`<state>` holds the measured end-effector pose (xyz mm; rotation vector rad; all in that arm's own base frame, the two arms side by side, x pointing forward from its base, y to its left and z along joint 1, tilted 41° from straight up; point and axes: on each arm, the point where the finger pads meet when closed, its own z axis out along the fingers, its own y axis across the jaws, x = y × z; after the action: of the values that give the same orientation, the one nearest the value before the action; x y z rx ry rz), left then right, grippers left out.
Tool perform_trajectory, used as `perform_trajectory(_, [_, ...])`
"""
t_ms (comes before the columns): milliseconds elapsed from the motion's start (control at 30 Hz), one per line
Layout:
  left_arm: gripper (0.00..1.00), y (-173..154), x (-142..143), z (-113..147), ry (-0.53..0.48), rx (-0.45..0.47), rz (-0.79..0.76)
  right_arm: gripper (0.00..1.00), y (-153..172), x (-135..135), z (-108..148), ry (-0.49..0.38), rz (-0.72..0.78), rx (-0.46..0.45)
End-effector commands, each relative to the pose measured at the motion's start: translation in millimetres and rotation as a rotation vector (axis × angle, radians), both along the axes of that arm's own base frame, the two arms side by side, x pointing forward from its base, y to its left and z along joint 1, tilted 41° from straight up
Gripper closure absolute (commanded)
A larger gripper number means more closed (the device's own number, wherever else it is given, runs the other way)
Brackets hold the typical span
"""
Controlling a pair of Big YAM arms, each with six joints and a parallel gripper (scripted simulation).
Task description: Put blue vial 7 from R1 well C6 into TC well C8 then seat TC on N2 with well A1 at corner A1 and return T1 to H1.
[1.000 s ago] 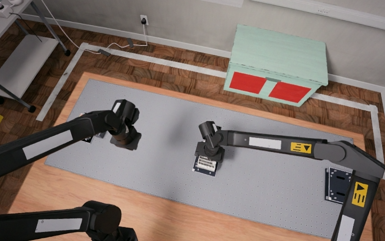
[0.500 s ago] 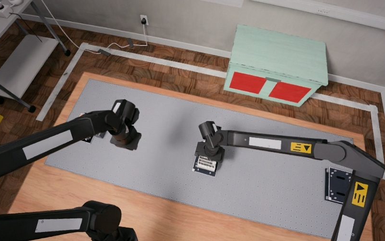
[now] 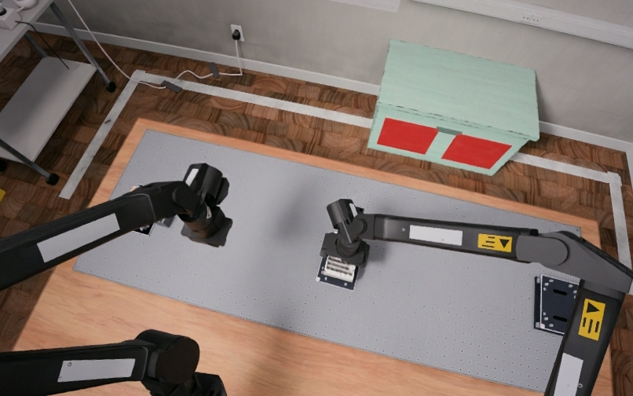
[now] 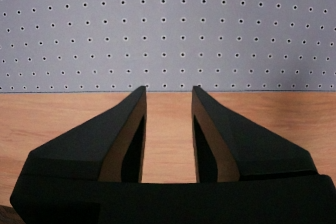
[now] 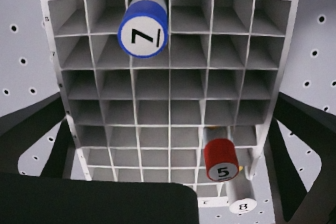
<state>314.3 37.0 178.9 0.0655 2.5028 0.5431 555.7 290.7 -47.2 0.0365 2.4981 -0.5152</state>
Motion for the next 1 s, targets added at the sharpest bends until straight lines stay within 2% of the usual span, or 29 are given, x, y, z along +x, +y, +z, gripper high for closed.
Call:
perform_trajectory(0, [0.76,0,4,10,-0.022,-0.005,0.010,1.00,15,-10,17,-0.016,0.015,0.012])
perform_trajectory(300, [0.76,0,4,10,-0.022,-0.005,0.010,1.00,17,-10,29,-0.023,0.006,0.017])
perform_trajectory(667, [0.76,0,4,10,-0.022,-0.005,0.010,1.00,27,-24,41,-0.020,0.015,0.016])
perform_trajectory(800, [0.76,0,4,10,-0.022,-0.005,0.010,1.00,22,-21,41,-0.020,0.006,0.016])
perform_trajectory(833, [0.76,0,4,10,-0.022,-0.005,0.010,1.00,4,-14,31,-0.007,-0.026,0.005])
perform_trajectory(967, [0.76,0,4,10,-0.022,-0.005,0.010,1.00,20,-14,33,-0.017,0.003,0.014])
